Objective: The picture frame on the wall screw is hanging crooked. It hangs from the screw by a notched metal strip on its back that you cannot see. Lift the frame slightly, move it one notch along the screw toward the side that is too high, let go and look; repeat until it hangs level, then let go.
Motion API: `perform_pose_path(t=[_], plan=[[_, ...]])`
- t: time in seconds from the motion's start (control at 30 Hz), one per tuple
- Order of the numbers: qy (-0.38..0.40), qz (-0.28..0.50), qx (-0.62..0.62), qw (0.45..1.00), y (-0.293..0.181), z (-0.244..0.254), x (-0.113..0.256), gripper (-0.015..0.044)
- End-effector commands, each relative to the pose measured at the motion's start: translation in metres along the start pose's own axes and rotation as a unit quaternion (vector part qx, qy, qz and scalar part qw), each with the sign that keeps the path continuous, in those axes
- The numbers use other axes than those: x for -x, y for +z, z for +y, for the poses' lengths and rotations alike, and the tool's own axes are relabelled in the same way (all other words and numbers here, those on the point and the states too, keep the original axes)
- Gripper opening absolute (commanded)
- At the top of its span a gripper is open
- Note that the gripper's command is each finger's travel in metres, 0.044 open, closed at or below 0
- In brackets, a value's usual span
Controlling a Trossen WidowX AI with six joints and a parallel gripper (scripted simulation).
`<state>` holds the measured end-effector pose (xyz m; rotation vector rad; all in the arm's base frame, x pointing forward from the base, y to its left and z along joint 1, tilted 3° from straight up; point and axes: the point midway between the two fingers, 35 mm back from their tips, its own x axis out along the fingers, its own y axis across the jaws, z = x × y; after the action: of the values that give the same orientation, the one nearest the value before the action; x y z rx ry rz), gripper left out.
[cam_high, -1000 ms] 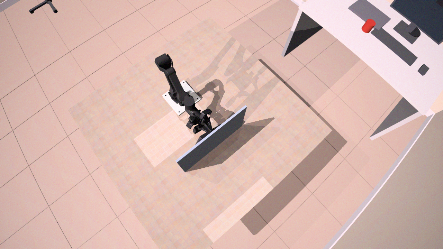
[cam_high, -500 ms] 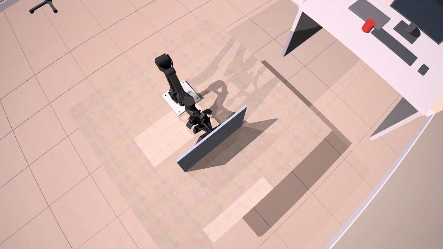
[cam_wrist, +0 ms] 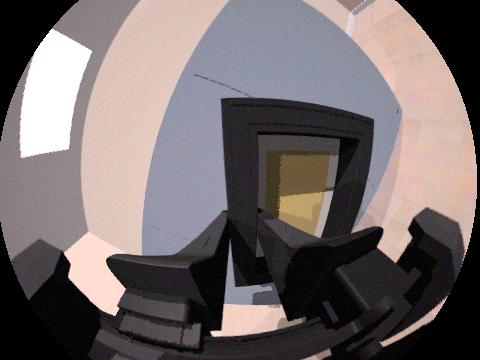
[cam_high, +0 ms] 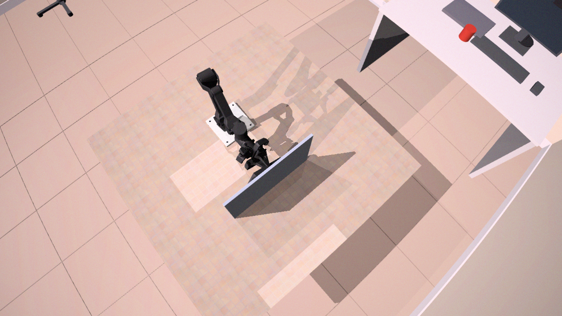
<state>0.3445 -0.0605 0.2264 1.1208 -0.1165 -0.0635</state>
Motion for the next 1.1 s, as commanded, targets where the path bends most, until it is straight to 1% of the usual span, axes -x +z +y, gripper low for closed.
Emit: perform_pose_path(t=[0.0,1.07], plan=[[0.009,-0.006,0.003,1.0,0.0031,0.0056,-0.0002,0.0],[0.009,-0.006,0.003,1.0,0.0059,0.0071,-0.0002,0.0]])
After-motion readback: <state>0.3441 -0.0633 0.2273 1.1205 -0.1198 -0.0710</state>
